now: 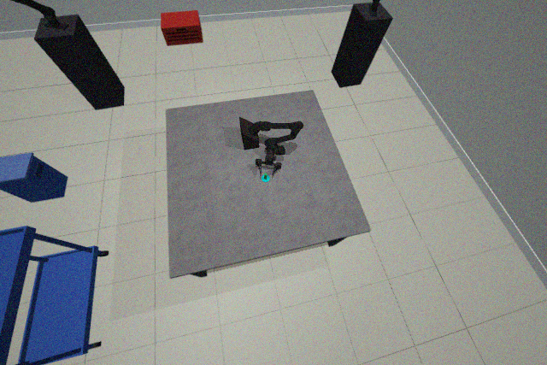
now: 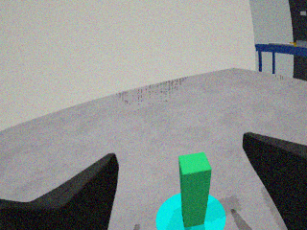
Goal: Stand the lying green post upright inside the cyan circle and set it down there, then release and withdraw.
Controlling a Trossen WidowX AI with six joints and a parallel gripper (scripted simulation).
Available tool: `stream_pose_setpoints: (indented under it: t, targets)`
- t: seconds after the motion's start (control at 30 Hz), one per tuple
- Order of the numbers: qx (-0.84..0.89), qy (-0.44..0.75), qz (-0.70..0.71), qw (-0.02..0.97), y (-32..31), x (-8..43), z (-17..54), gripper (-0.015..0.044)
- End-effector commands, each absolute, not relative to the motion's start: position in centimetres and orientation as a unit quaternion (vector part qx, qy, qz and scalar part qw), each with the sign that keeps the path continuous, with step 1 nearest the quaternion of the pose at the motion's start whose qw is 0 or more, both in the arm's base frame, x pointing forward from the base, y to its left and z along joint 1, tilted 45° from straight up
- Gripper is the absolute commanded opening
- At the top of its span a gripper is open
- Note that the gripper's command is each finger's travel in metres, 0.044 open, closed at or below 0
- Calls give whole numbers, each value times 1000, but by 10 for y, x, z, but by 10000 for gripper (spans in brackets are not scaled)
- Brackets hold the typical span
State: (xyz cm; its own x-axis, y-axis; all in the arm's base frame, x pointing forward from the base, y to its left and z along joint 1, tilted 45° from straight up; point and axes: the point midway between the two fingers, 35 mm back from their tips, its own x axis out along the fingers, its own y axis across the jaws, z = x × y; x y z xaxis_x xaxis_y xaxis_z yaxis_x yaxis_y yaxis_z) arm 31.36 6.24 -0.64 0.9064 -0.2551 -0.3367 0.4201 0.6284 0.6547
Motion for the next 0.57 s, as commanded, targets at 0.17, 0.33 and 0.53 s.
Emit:
stream_pose_setpoints:
  t: [0.17,0.33,0.53]
  targets:
    - [387,108,-188,896,37,313,20,400]
    - [387,106,-188,896,21,310,34,400]
    - [386,103,-186,897,8,305,45,400]
